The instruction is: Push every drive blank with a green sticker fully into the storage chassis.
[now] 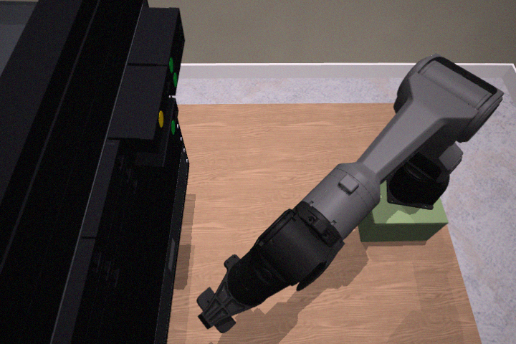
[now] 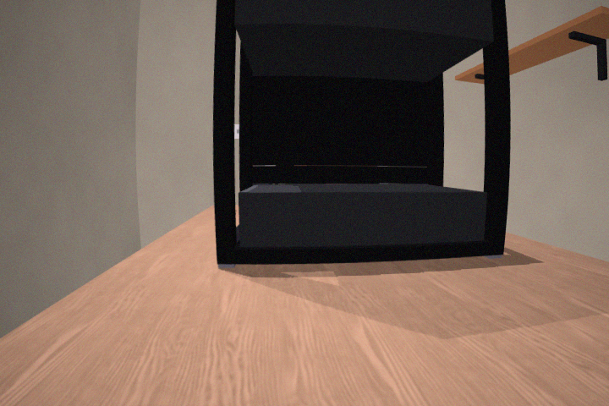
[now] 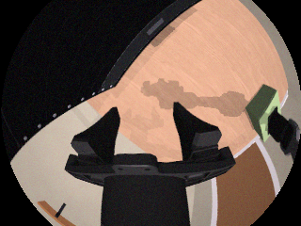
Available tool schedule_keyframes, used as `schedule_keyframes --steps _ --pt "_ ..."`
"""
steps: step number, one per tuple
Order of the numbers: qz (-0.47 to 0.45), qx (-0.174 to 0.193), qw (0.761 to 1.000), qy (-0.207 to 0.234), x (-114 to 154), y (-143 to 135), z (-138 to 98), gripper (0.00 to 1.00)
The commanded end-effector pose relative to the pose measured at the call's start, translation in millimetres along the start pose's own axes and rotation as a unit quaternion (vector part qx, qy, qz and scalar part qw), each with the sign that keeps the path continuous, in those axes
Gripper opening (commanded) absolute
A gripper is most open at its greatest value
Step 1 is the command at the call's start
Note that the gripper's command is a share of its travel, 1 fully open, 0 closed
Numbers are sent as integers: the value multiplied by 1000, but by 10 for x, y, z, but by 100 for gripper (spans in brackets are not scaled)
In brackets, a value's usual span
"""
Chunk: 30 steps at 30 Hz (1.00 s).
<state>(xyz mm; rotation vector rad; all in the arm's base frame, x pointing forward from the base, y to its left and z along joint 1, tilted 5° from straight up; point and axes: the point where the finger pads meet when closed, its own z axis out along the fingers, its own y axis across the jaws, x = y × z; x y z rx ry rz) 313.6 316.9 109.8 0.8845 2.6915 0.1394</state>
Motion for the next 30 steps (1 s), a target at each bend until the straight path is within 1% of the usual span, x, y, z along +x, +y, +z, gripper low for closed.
schedule_keyframes --steps 1,21,30 --pt "0 -1 1000 0 -2 3 -7 100" --pt "0 -2 1000 1 1 5 -9 100" --pt "-6 -17 1000 14 55 35 -51 100"
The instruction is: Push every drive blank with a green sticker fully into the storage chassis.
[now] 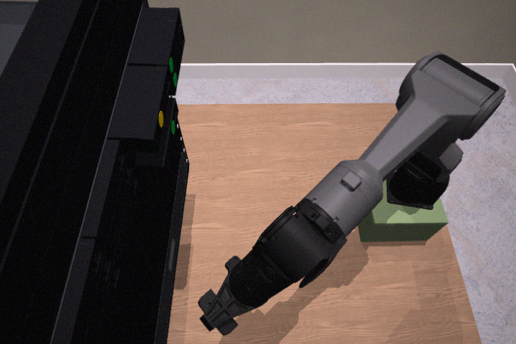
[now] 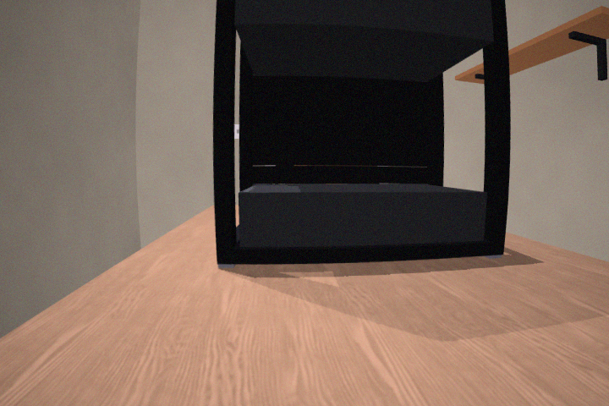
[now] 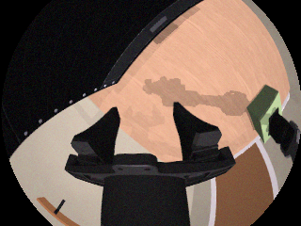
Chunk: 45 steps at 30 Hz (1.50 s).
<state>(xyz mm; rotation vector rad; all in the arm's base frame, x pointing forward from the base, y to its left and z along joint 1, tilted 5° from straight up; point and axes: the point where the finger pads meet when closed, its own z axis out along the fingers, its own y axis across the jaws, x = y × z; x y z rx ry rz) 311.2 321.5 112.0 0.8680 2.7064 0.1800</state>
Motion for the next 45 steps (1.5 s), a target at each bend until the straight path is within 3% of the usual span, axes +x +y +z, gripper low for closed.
schedule_keyframes --steps 1,8,18,20,33,35,37,45 --pt "-3 -9 1000 7 27 15 -31 100" --pt "-12 -33 999 26 107 62 -98 100" --pt "-34 -121 989 81 341 220 -377 100" --pt "-34 -121 989 81 341 220 -377 100" --pt "-42 -307 941 136 567 467 -1110 100" --pt "-39 -340 929 138 564 493 -1253 100" --pt "-39 -340 929 138 564 493 -1253 100" --pt "-4 -463 878 117 397 500 -1831 100"
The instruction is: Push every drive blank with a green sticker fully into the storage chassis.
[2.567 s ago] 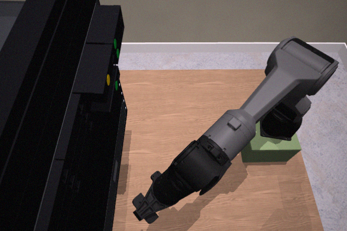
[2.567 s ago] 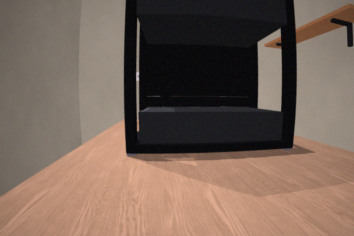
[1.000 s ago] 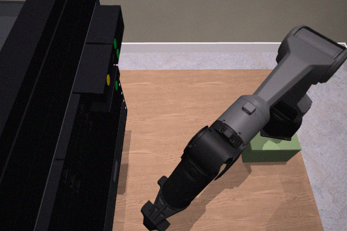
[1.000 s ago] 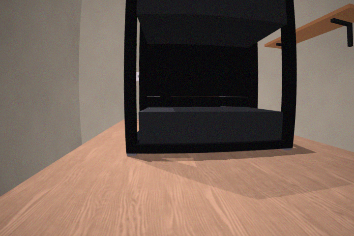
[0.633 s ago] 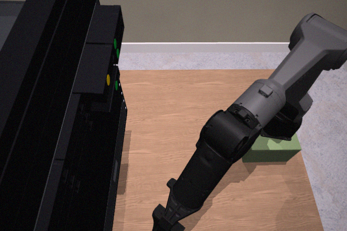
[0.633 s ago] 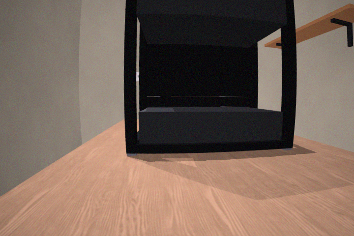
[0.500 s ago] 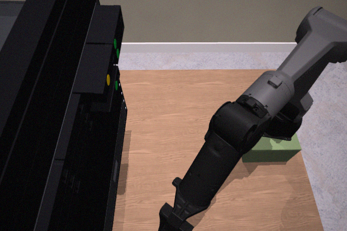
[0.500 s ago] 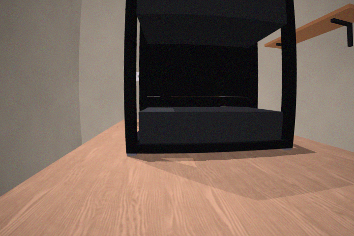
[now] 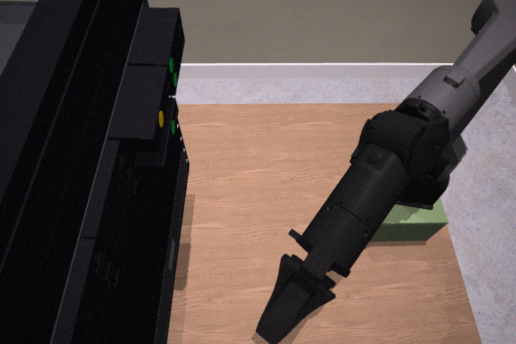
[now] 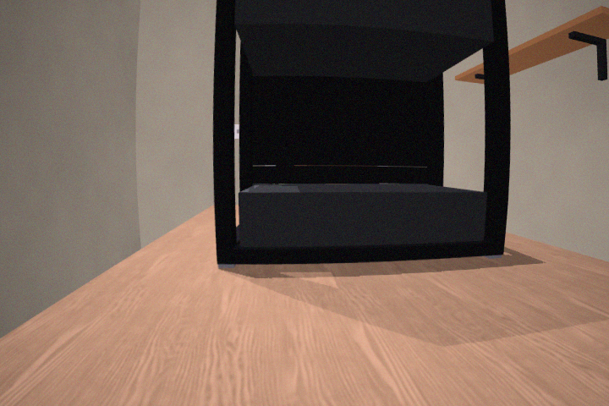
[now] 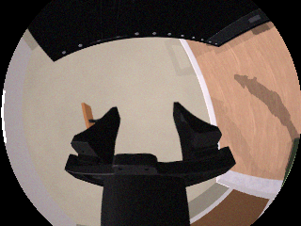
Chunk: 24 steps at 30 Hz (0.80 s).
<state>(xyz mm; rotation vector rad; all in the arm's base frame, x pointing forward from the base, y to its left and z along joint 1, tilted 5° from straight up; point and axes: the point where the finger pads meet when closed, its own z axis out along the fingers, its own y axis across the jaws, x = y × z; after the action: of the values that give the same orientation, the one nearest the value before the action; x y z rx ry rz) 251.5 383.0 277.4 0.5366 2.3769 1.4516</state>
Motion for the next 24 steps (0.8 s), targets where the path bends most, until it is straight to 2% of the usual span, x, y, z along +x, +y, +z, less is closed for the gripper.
schedule_keyframes --steps 1,7,9,16,24 --pt "2 -40 999 -10 -34 118 -127 100" --pt "14 -123 990 -68 -235 330 -508 100" --pt "14 -123 990 -68 -235 330 -508 100" --pt "32 -186 969 -157 -562 368 -991 100" --pt "55 -212 940 -262 -942 165 -1508 100"
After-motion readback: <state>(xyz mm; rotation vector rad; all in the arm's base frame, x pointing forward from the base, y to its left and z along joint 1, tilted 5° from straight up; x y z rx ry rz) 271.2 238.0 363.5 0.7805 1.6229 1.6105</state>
